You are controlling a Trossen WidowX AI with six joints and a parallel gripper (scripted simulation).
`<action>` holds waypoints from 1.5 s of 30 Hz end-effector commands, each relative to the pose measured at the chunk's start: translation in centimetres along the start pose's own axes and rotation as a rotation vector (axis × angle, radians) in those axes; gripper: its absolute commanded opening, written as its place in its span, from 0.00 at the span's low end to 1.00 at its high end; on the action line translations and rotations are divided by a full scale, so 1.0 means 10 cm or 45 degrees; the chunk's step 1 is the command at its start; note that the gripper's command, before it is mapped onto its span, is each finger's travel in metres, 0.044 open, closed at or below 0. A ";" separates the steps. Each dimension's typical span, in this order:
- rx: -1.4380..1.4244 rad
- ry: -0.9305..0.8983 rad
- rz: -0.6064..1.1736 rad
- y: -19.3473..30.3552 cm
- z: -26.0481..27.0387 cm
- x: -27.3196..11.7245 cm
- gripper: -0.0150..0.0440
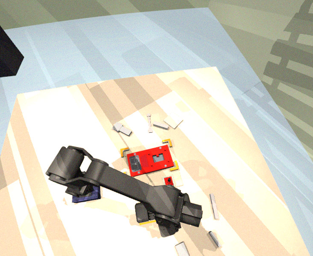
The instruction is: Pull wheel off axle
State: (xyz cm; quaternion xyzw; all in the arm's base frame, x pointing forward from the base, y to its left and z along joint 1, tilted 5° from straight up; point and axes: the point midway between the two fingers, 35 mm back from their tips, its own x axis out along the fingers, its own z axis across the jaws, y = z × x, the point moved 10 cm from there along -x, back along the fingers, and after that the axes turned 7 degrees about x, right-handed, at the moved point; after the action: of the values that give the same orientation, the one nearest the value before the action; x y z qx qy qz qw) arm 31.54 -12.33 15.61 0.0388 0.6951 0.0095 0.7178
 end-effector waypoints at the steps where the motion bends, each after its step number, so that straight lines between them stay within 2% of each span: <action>1: 0.004 0.021 0.005 0.00 -0.01 0.32 0.25; 6: 0.004 0.021 0.006 0.01 -0.04 0.58 0.25; 14: 0.004 0.021 0.006 0.01 -0.04 0.59 0.25; 25: -0.001 0.018 0.006 0.01 -0.04 0.53 0.74; 31: 0.003 0.021 0.005 0.01 -0.02 0.01 0.76; 36: 0.004 0.021 0.005 0.01 -0.03 -0.04 0.76; 37: 0.007 0.014 0.005 0.01 -0.02 0.04 0.81; 41: 0.006 0.021 0.006 0.10 -0.36 -0.23 0.99; 45: 0.005 0.029 0.007 0.23 -0.77 -0.47 1.00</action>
State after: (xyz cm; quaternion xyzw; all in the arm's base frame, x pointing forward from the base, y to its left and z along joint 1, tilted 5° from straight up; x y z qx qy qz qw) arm 27.23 -11.07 17.94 0.0460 0.7071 0.0117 0.7055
